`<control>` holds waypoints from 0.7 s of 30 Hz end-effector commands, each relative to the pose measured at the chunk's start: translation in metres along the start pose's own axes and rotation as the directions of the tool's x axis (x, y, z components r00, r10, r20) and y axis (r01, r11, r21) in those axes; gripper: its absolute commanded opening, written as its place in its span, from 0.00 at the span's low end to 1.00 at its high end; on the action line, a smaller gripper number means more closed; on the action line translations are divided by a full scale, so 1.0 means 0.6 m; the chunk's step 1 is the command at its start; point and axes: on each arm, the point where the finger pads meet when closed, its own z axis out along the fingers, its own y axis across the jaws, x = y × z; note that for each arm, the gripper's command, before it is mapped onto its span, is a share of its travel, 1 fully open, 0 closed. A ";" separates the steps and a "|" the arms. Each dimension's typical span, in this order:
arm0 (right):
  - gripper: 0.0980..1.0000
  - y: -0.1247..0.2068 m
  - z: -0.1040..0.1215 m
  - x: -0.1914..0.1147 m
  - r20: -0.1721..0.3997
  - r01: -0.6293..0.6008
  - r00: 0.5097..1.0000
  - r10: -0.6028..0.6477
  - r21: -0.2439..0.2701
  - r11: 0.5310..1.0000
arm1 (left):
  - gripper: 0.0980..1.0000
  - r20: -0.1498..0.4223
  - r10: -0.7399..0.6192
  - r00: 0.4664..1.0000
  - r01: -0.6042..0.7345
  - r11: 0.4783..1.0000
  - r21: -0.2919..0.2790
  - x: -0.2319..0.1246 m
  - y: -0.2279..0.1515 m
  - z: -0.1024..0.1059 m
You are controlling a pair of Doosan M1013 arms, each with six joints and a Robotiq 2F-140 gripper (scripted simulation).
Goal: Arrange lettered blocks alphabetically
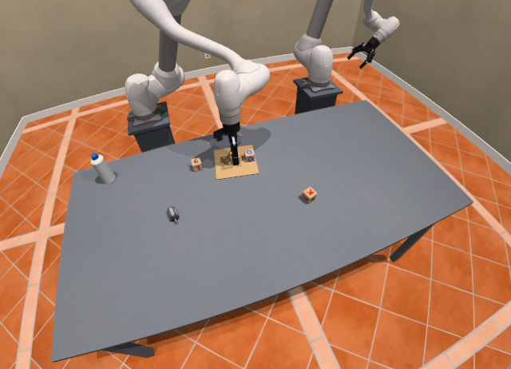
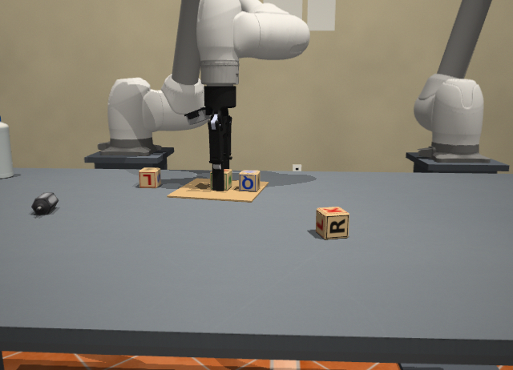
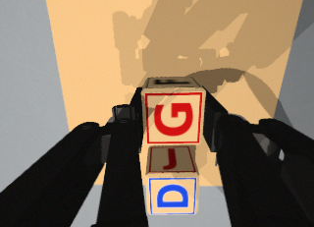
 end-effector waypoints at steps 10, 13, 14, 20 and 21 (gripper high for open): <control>0.28 0.000 -0.001 -0.001 0.001 0.000 1.000 0.000 0.001 1.000 | 1.00 -0.001 0.000 1.000 0.000 1.000 0.000 0.000 0.000 -0.001; 0.31 0.000 -0.001 -0.001 0.001 0.000 1.000 0.000 0.001 1.000 | 1.00 -0.001 0.000 1.000 0.000 1.000 0.000 0.000 0.000 -0.001; 0.31 0.000 -0.001 -0.001 0.001 0.000 1.000 0.000 0.001 1.000 | 1.00 -0.001 0.000 1.000 0.000 1.000 0.000 0.000 0.000 -0.001; 0.35 0.000 -0.001 -0.001 0.001 0.000 1.000 0.000 0.001 1.000 | 1.00 -0.001 0.000 1.000 0.000 1.000 0.000 0.000 0.000 -0.001; 0.35 0.000 -0.001 -0.001 0.001 0.000 1.000 0.000 0.001 1.000 | 1.00 -0.001 0.000 1.000 0.000 1.000 0.000 0.000 0.000 -0.001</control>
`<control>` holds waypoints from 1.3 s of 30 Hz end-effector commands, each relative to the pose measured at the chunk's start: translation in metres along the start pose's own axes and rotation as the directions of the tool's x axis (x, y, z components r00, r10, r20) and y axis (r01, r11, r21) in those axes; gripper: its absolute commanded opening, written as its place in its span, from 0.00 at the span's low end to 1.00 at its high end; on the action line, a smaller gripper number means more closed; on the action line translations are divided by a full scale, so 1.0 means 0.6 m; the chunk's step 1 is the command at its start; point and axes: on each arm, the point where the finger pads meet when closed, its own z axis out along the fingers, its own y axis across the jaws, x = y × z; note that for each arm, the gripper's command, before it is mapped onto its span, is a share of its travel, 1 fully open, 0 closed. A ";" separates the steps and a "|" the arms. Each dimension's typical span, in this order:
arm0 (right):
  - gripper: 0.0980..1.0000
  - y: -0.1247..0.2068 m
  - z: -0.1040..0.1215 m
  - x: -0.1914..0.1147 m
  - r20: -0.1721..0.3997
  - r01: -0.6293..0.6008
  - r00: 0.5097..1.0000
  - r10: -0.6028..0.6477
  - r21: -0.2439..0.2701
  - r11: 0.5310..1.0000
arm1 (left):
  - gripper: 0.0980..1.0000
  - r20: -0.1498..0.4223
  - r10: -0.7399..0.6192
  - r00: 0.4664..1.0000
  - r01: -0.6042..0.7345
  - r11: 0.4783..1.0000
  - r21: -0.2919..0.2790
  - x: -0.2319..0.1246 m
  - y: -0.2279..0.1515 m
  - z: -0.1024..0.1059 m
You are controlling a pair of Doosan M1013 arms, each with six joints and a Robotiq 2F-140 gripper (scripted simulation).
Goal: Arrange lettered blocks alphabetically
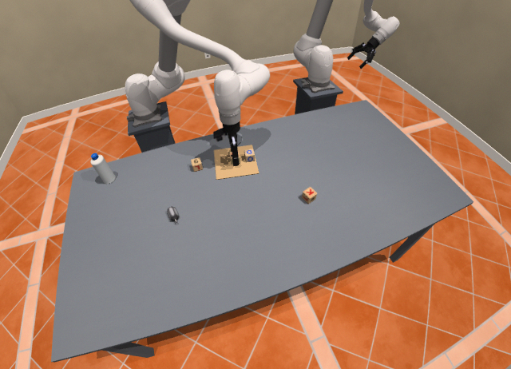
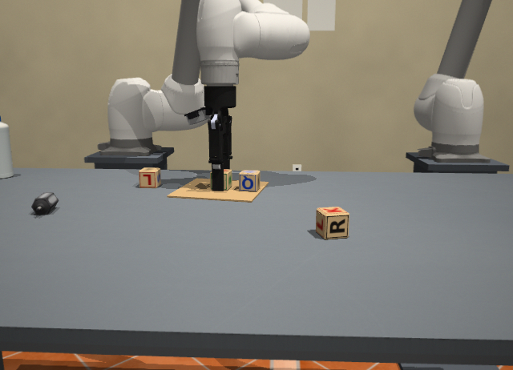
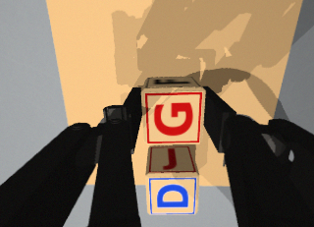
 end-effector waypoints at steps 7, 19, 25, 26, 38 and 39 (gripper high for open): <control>0.38 0.000 -0.001 -0.001 0.001 0.000 1.000 0.000 0.001 1.000 | 1.00 -0.001 0.000 1.000 0.000 1.000 0.000 0.000 0.000 -0.001; 0.38 0.000 -0.009 -0.001 0.001 0.000 1.000 0.000 0.001 1.000 | 1.00 -0.001 0.000 1.000 0.000 1.000 0.000 0.000 0.000 -0.001; 0.38 0.000 -0.047 -0.001 0.001 0.000 1.000 0.000 0.001 1.000 | 1.00 -0.001 0.000 1.000 0.000 1.000 0.000 0.000 0.000 -0.001; 0.38 0.000 -0.055 -0.001 0.001 0.000 1.000 0.000 0.001 1.000 | 1.00 -0.001 0.000 1.000 0.000 1.000 0.000 0.000 0.000 -0.001; 0.38 0.000 -0.138 -0.001 0.001 0.000 1.000 0.000 0.001 1.000 | 1.00 -0.001 0.000 1.000 0.000 1.000 0.000 0.000 0.000 -0.001; 0.38 0.000 -0.143 -0.001 0.001 0.000 1.000 0.000 0.001 1.000 | 1.00 -0.001 0.000 1.000 0.000 1.000 0.000 0.000 0.000 -0.001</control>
